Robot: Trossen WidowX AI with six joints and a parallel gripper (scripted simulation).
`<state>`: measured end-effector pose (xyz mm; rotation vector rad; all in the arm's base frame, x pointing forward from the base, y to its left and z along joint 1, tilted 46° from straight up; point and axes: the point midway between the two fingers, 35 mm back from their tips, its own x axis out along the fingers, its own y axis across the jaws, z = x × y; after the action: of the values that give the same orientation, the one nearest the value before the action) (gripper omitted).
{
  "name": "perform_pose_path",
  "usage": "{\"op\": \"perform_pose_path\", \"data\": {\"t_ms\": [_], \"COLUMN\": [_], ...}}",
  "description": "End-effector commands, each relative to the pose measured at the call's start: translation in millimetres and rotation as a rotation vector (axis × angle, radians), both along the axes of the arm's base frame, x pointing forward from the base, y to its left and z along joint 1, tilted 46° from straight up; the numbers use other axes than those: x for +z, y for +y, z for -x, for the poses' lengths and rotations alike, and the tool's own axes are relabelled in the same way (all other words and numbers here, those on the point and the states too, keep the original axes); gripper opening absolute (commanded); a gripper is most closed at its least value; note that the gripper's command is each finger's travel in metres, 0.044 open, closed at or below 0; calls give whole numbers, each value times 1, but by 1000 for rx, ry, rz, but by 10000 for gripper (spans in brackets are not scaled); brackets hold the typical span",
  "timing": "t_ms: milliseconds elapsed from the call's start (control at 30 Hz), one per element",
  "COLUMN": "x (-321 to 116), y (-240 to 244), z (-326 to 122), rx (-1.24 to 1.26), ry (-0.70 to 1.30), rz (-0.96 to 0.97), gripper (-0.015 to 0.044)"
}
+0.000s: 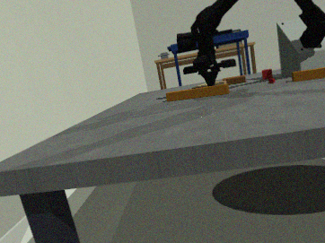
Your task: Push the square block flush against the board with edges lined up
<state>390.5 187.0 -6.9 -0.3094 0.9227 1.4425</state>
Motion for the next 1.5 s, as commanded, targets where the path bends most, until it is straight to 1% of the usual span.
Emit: {"op": "perform_pose_path", "data": {"t_ms": [0,1033,1467], "x": [-9,-41,-31], "y": [-4,-38,-27], "z": [6,16,9], "rx": [8,8,8], "ry": [10,11,10], "rz": [10,13,12], "gripper": [0,0,0]}}
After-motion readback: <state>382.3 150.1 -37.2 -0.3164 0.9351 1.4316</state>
